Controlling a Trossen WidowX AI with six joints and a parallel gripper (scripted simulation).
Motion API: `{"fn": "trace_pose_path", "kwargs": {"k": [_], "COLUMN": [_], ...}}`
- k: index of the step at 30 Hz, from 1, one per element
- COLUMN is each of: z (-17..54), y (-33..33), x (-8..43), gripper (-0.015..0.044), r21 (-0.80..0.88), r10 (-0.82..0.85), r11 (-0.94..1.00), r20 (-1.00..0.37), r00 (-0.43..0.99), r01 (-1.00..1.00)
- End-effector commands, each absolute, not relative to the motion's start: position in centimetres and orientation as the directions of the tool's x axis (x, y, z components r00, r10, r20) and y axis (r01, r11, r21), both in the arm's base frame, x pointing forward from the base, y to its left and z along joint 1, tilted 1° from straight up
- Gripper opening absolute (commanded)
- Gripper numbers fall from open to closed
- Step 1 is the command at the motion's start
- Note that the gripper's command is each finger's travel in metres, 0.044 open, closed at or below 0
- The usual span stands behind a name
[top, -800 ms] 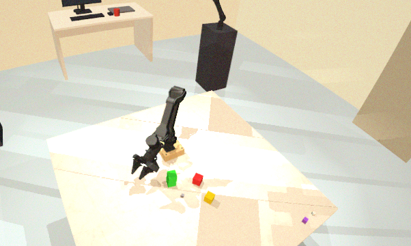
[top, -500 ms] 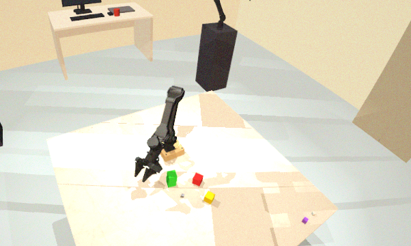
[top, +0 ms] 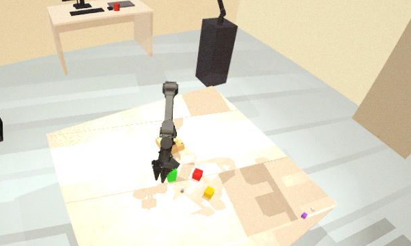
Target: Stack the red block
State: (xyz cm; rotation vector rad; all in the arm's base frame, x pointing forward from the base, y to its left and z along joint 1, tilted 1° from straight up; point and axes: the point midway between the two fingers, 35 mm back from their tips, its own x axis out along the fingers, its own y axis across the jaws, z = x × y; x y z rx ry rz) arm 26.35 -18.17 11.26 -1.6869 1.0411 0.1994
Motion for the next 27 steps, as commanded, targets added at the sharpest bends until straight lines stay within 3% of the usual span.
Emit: {"fn": "trace_pose_path", "kwargs": {"k": [1,13,27], "z": [11.6,10.2,10.1], "y": [-16.4,-8.9,1.1], "x": [27.8,30.5,29.1], "gripper": [0.044,0.044,0.044], "r21": [-0.712,-0.567,-0.14], "r10": [-0.476,-0.227,-0.025], "r11": [0.021,0.373,0.727], "r20": [-0.625,-0.823,-0.984], "r00": [0.619,0.52,0.178], "r01": [-0.702,-0.735,-0.673]}}
